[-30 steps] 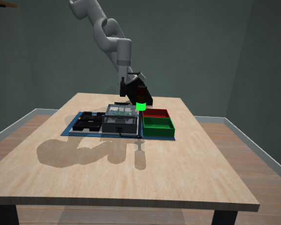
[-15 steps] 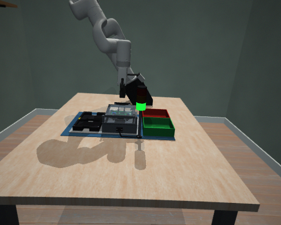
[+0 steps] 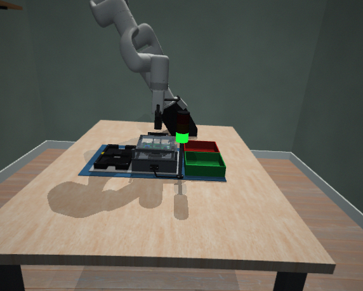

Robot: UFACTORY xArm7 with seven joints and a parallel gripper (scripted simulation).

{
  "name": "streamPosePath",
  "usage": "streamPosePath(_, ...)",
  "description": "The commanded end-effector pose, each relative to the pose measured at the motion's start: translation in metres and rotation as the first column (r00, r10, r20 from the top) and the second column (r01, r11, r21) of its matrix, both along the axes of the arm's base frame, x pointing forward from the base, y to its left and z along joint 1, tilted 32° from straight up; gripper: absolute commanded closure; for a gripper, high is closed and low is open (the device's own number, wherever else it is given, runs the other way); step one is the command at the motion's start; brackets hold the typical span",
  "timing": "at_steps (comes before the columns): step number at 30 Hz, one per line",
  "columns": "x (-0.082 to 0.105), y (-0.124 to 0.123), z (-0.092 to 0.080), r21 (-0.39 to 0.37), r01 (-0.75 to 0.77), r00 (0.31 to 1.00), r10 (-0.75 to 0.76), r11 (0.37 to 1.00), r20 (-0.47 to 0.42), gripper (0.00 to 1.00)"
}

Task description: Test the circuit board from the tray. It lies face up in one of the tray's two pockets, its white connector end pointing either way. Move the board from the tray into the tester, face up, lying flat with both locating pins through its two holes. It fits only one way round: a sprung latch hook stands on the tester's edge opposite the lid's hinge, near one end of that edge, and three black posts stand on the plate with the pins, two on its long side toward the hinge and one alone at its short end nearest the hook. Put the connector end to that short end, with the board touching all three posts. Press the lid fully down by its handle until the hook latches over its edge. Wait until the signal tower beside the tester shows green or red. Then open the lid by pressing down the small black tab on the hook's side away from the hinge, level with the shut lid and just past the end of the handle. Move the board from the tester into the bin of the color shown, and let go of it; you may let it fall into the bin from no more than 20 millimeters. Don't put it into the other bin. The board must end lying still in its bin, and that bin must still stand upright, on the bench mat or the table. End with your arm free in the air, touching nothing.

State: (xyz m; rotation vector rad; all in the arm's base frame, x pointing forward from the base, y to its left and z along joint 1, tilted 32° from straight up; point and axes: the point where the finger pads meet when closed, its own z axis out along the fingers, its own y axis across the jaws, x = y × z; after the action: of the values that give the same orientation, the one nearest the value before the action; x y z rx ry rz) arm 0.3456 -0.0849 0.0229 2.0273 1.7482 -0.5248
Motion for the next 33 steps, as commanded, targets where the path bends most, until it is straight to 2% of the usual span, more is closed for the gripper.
streamPosePath(1,0.001,0.001,0.000,0.001,-0.002,1.000,0.002,1.000,0.003,0.73)
streamPosePath(33,0.003,-0.007,-0.013,0.001,-0.002,1.000,0.002,1.000,0.003,0.73)
